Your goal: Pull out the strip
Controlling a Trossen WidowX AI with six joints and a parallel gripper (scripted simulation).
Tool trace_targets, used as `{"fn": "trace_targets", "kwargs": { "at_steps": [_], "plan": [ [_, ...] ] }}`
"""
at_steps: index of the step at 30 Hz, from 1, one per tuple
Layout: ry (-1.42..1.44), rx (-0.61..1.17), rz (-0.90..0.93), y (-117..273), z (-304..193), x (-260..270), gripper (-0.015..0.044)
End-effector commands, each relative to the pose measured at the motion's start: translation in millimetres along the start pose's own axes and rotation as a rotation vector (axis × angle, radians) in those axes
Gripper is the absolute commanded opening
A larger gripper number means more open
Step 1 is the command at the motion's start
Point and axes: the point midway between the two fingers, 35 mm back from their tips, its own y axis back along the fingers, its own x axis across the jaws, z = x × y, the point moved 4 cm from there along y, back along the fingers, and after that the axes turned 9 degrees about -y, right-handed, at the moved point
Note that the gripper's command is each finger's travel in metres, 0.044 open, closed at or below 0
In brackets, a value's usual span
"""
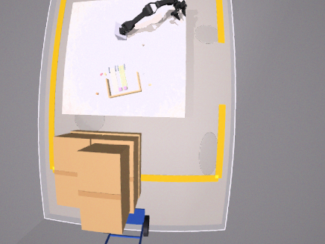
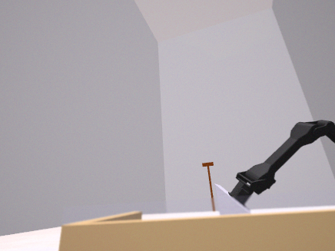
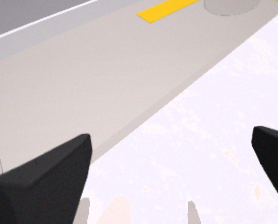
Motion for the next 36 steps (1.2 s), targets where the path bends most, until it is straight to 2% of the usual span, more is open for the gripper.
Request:
{"fn": "trace_targets", "kwargs": {
  "at_steps": [1,5,17,27,36],
  "plan": [
    [0.001,0.000,0.000,-1.0,0.1,-0.4,0.0400],
    [0.025,0.000,-0.002,-25.5,2.8,-10.4,0.0400],
    [0.106,0.018,-0.060,-151.8,30.1,-102.0,0.0400],
    [0.114,0.011,-0.177,-233.4,81.7,-226.1,0.0400],
    [0.156,0.119,-0.322,-268.0,96.6,-374.7,0.0400]
  ]
}}
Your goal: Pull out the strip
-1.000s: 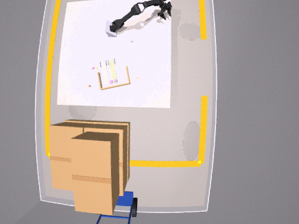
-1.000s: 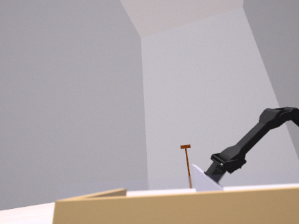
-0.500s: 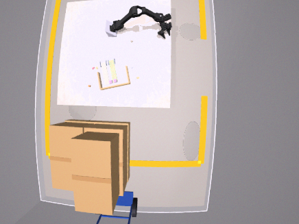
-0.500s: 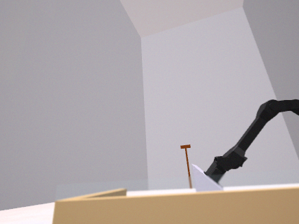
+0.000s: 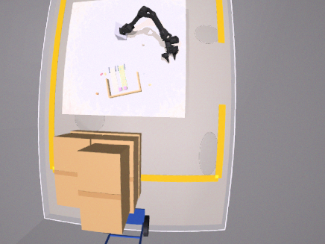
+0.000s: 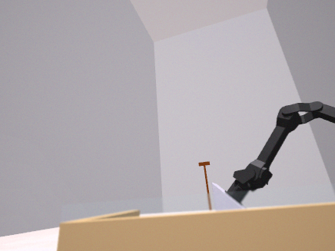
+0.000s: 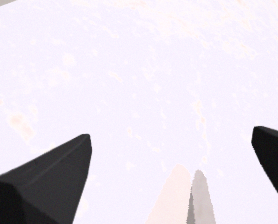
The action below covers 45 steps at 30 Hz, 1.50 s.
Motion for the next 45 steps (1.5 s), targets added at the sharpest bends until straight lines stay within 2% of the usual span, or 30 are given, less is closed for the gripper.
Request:
{"fn": "trace_targets", "kwargs": {
  "at_steps": [1,6,12,18,24,34,44,45],
  "plan": [
    [0.015,0.066,-0.071,-22.8,-7.0,-65.2,0.0400],
    [-0.013,0.143,-0.141,-32.4,-13.1,-151.7,0.0400],
    [-0.099,0.218,-0.210,-16.4,-24.5,-251.7,0.0400],
    [-0.230,0.255,-0.255,25.0,-40.7,-337.4,0.0400],
    [-0.390,0.236,-0.275,84.0,-61.3,-401.7,0.0400],
    [-0.652,0.058,-0.260,195.3,-99.5,-454.1,0.0400],
    [-0.667,0.040,-0.258,202.7,-102.0,-455.4,0.0400],
    [-0.668,0.046,-0.258,201.7,-101.9,-456.2,0.0374]
  ]
}}
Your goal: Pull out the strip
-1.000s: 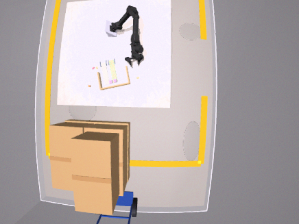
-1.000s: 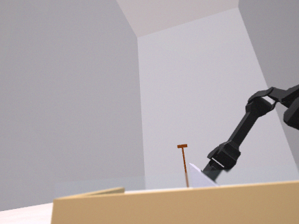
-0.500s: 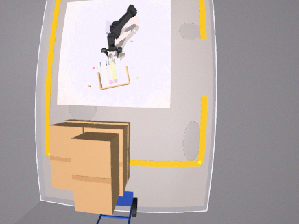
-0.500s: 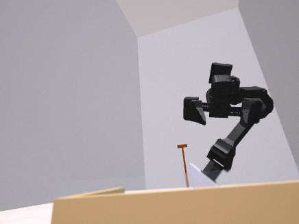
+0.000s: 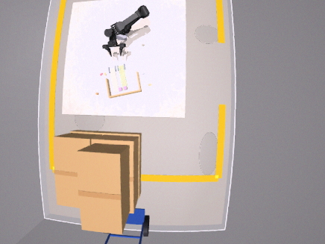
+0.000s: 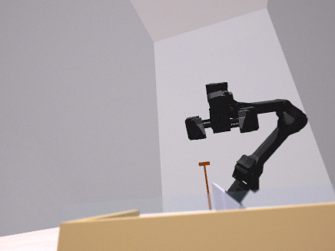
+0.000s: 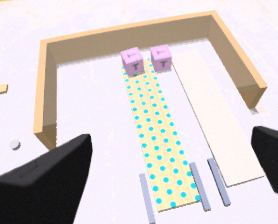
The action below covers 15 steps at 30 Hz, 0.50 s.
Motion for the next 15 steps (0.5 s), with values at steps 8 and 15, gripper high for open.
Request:
{"fn": "trace_targets", "kwargs": {
  "at_steps": [8,15],
  "plan": [
    [0.048,0.320,-0.074,-53.7,12.1,-12.3,0.0164],
    [0.133,0.689,-0.089,-101.9,-0.3,-21.4,0.0000]
  ]
}}
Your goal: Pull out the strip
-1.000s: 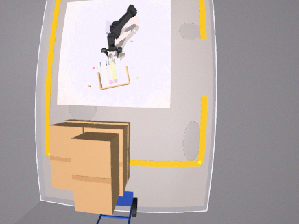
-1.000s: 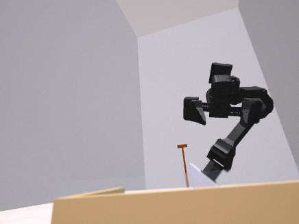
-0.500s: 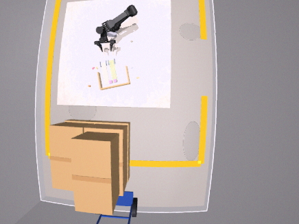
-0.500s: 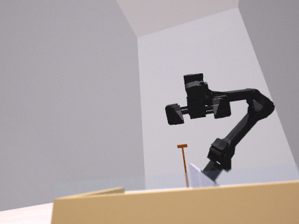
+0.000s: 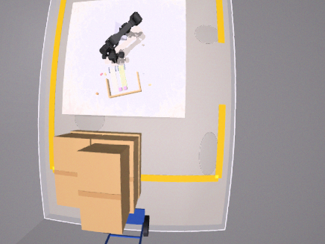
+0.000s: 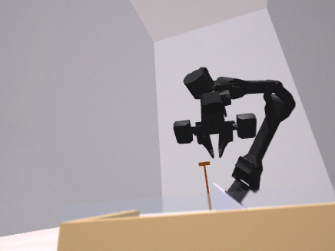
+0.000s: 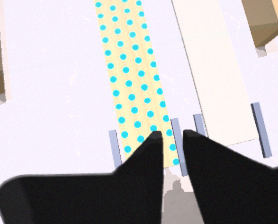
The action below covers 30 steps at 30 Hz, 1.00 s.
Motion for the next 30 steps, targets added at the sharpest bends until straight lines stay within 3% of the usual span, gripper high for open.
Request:
{"fn": "trace_targets", "kwargs": {
  "at_steps": [1,6,30],
  "plan": [
    [0.095,0.298,-0.008,-39.0,4.4,-1.6,0.0000],
    [0.158,0.498,0.017,-61.5,-1.6,6.8,0.0000],
    [0.158,0.497,0.016,-84.8,-11.5,5.6,0.0000]
  ]
}}
